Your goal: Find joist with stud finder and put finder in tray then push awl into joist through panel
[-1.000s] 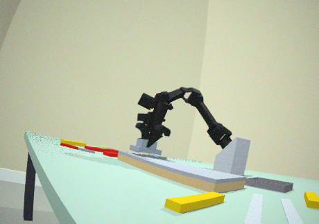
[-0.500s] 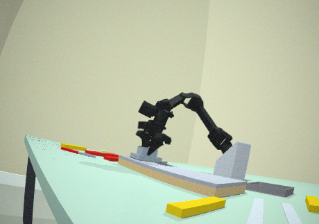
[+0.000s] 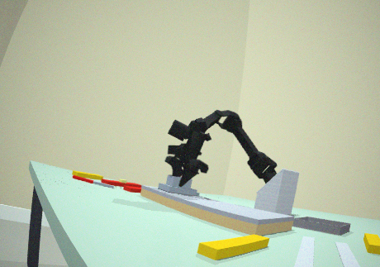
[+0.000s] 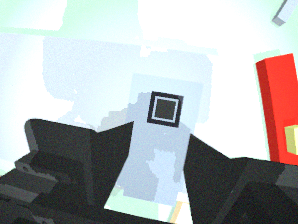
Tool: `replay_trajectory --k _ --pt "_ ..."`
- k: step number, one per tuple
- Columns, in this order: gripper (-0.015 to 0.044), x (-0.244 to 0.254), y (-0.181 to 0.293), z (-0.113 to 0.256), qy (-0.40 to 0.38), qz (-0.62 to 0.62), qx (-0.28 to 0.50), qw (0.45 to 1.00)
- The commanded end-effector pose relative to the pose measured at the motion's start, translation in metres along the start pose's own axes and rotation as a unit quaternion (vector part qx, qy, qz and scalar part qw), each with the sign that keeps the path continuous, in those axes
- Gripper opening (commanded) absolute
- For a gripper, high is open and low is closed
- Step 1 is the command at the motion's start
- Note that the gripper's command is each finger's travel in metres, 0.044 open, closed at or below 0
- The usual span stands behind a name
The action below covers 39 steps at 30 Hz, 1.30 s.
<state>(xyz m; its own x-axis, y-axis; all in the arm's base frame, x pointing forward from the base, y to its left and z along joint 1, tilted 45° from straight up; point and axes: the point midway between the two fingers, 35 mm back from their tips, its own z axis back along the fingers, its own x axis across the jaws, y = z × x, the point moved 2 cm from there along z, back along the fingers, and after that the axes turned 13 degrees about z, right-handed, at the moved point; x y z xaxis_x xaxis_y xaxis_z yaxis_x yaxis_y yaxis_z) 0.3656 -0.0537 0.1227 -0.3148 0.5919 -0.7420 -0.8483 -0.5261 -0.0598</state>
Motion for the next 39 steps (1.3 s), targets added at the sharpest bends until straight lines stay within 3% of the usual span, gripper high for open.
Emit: replay_trajectory --k 1,39 --pt "0.0 0.009 -0.001 -0.001 -0.001 0.002 0.001 1.0" --pt "0.0 0.063 -0.013 -0.001 -0.002 0.002 0.001 1.0"
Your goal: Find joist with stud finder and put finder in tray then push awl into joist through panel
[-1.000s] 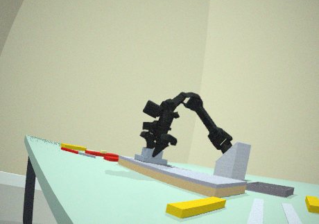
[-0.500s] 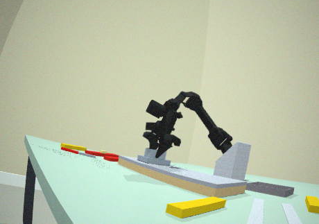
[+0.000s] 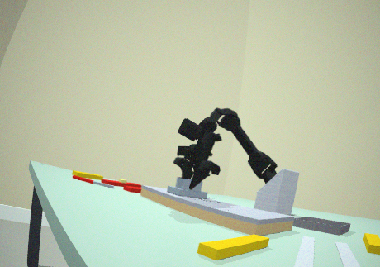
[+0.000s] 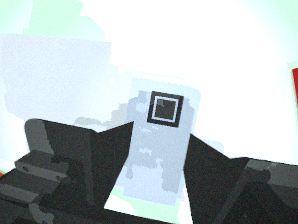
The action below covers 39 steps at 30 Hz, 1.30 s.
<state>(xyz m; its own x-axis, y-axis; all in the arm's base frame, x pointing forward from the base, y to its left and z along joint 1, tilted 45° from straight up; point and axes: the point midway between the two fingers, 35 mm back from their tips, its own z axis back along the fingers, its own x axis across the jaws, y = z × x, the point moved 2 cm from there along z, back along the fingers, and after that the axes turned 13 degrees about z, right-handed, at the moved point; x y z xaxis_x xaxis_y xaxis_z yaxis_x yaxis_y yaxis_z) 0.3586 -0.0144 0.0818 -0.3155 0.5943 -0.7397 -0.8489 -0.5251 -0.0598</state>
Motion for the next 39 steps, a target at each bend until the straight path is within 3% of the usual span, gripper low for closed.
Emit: replay_trajectory --k 1,39 --pt "0.0 0.008 -0.001 0.0 -0.001 0.002 0.001 1.0" --pt "0.0 0.062 -0.013 0.0 -0.002 0.002 0.0 1.0"
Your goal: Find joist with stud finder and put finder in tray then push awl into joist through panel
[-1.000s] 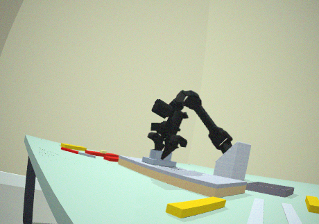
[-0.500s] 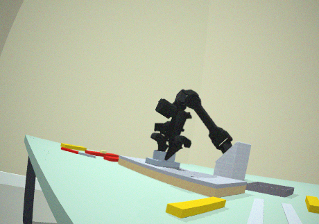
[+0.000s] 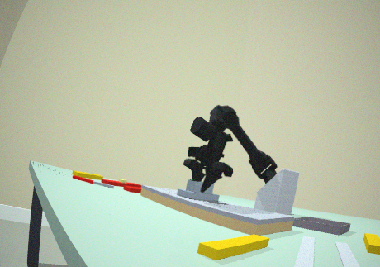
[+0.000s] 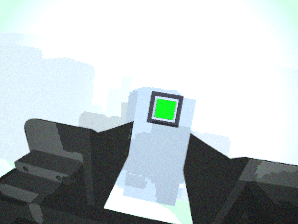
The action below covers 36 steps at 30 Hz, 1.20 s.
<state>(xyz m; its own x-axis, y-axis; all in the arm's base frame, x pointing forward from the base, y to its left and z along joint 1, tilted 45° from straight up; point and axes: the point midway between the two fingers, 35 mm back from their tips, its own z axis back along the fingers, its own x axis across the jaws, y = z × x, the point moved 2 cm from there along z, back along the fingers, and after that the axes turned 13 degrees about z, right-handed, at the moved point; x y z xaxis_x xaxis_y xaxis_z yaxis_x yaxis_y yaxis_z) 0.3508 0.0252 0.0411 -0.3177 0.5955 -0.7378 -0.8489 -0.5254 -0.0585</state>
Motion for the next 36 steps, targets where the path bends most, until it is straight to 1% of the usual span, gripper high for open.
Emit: replay_trajectory --k 1,36 --pt "0.0 0.007 -0.001 0.0 0.0 0.001 0.0 1.0" --pt "0.0 0.057 -0.012 0.0 -0.001 0.001 0.0 1.0"
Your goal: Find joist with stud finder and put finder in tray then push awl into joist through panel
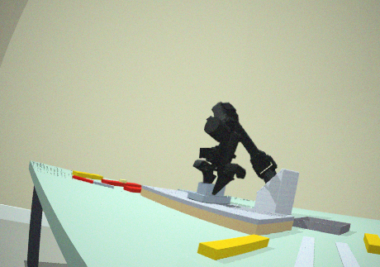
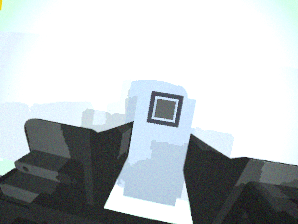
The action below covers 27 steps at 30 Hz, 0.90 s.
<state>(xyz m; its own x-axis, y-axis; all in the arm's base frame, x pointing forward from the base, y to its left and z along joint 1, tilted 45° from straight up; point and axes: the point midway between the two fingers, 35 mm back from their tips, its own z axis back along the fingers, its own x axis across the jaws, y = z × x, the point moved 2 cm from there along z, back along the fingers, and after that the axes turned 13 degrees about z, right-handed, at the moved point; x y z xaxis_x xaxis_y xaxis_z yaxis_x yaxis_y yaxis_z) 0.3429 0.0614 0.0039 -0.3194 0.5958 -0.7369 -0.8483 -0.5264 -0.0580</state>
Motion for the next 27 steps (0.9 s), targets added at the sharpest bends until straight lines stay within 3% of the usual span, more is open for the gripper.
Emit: replay_trajectory --k 1,27 --pt "0.0 0.007 -0.003 0.0 -0.001 0.0 0.0 1.0" --pt "0.0 0.043 -0.011 0.0 -0.001 0.0 0.0 1.0"
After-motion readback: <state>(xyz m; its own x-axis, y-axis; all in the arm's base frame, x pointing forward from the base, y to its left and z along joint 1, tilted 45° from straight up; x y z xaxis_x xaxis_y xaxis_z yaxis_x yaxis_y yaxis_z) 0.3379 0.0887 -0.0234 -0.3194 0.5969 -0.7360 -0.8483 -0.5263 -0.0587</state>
